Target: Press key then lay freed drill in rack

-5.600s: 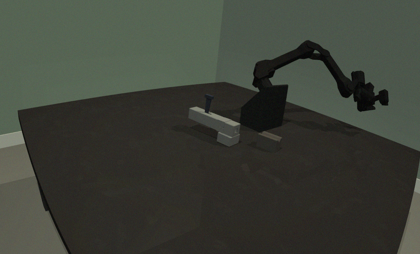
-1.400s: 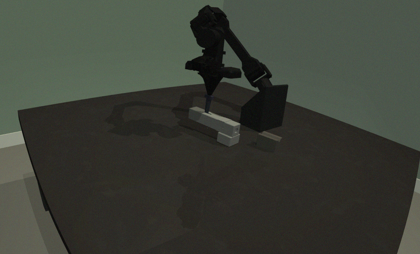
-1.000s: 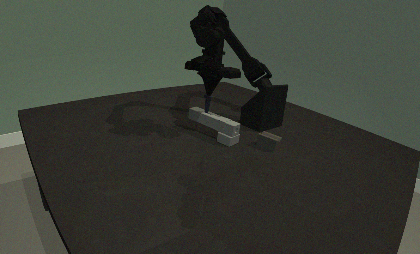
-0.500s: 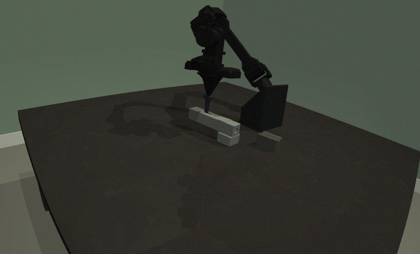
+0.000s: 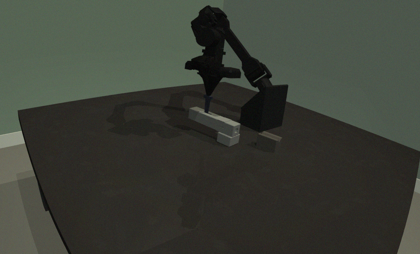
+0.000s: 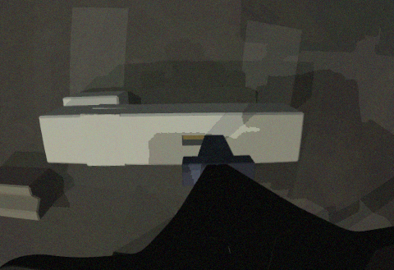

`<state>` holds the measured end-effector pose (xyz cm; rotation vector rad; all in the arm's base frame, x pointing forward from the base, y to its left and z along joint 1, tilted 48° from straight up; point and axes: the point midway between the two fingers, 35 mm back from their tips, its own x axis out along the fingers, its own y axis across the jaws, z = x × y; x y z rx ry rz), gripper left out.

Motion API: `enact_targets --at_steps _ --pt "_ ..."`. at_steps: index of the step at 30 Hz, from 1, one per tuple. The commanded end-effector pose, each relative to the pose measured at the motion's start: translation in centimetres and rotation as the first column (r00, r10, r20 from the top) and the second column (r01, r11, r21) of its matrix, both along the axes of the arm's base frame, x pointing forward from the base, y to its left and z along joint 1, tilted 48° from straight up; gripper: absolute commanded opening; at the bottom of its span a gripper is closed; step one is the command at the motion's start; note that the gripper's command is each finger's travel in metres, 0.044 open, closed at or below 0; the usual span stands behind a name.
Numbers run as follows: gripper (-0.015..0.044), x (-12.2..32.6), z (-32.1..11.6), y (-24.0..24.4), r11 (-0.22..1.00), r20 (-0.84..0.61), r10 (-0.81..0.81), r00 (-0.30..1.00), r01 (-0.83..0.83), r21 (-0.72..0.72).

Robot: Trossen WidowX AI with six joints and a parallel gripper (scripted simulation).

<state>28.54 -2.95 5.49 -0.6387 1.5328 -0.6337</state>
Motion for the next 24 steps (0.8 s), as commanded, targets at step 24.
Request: enact_targets --at_steps 24 --pt "0.0 -0.85 -1.09 -1.96 0.999 -0.031 -0.028 0.999 0.028 -0.015"
